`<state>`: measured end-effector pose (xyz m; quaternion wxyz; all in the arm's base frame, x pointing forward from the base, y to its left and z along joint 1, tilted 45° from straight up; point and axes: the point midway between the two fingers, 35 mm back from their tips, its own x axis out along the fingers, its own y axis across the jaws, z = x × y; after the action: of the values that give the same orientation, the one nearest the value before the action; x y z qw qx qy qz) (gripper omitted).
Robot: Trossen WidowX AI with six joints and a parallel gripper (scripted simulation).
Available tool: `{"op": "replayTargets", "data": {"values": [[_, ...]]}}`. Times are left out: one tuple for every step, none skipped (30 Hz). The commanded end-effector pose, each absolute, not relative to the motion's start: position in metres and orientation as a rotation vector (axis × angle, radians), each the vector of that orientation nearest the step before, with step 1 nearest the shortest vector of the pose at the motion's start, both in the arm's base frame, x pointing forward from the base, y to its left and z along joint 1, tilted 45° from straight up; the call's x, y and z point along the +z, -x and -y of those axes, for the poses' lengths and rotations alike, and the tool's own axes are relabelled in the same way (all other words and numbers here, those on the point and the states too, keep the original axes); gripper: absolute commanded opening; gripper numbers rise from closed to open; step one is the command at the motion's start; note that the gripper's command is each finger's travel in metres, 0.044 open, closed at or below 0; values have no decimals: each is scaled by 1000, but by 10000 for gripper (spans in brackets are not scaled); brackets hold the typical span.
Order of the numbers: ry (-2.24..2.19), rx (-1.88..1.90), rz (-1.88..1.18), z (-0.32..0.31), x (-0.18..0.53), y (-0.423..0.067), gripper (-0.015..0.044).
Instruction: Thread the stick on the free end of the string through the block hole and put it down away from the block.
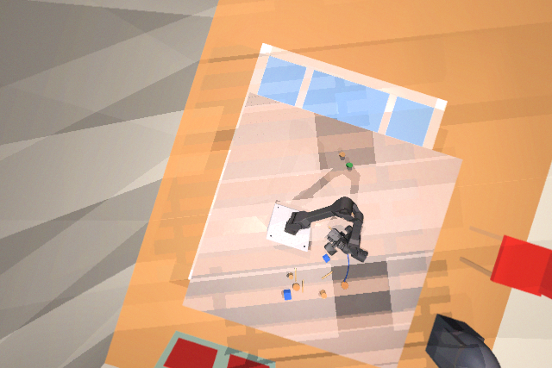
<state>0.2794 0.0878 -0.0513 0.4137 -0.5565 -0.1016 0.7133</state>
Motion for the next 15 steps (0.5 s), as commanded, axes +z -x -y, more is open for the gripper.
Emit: {"op": "replayTargets", "data": {"values": [[1403,1794,257,-85,-49,-280,0],[1403,1794,257,-84,-48,-280,0],[1403,1794,257,-83,-47,-281,0],[1403,1794,257,-82,-46,-281,0],[1403,1794,257,-81,-45,-281,0],[1404,1794,256,-80,-44,-281,0],[1404,1794,256,-79,-44,-281,0],[1404,1794,256,-78,-43,-281,0],[1404,1794,256,-77,-42,-281,0],[1404,1794,256,-76,-41,-282,0],[1404,1794,256,-75,-40,-282,0],[1404,1794,255,-75,-39,-282,0],[1404,1794,255,-74,-38,-282,0],[1405,1794,255,-73,-37,-282,0],[1405,1794,255,-72,-37,-282,0]]}}
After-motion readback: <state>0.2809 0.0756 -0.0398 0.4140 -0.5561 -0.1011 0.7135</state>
